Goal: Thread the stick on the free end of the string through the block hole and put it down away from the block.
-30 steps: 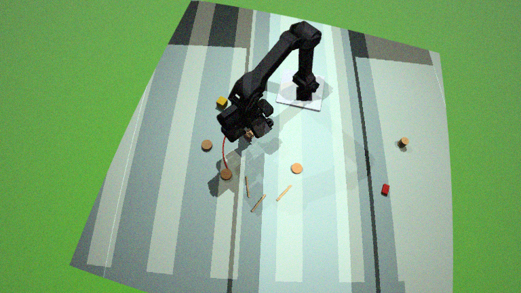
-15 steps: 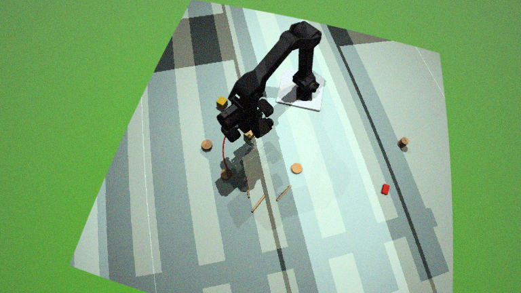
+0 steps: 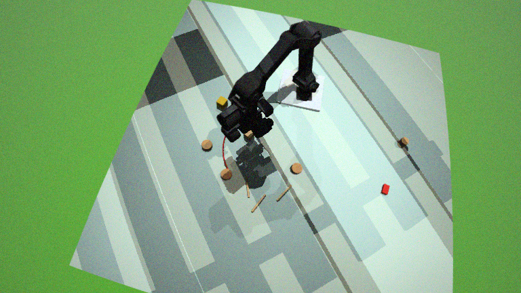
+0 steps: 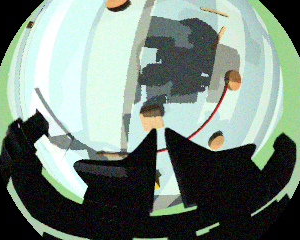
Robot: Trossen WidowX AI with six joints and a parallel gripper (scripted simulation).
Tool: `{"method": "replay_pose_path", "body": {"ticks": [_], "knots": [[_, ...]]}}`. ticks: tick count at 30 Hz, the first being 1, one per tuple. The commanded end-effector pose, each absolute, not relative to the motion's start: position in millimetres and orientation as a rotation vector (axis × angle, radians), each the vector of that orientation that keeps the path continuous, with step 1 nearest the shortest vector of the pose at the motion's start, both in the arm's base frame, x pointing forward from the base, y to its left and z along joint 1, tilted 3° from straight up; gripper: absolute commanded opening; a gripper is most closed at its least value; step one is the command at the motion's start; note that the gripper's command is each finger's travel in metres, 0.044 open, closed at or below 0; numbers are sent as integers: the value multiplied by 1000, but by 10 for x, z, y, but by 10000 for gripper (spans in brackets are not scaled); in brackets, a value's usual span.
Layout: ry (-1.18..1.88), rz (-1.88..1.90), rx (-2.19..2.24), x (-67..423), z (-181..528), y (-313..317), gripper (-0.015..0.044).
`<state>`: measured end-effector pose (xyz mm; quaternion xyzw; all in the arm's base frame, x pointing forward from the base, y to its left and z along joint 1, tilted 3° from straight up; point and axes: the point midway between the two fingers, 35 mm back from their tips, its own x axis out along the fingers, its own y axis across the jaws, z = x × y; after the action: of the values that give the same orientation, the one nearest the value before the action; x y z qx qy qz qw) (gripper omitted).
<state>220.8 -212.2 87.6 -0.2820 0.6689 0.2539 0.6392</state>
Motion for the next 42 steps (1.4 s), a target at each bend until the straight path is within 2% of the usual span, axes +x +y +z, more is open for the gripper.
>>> {"method": "replay_pose_path", "body": {"ticks": [1,5,7,16,31,34,42], "knots": [[1526,579,-643,2208,876,-2122,131],[1526,579,-643,2208,876,-2122,236],[1526,579,-643,2208,876,-2122,236],[1526,579,-643,2208,876,-2122,0],[1526,579,-644,2208,876,-2122,0],[1555,453,-522,2169,880,-2135,79],[1582,-231,142,1959,895,-2197,289]]}}
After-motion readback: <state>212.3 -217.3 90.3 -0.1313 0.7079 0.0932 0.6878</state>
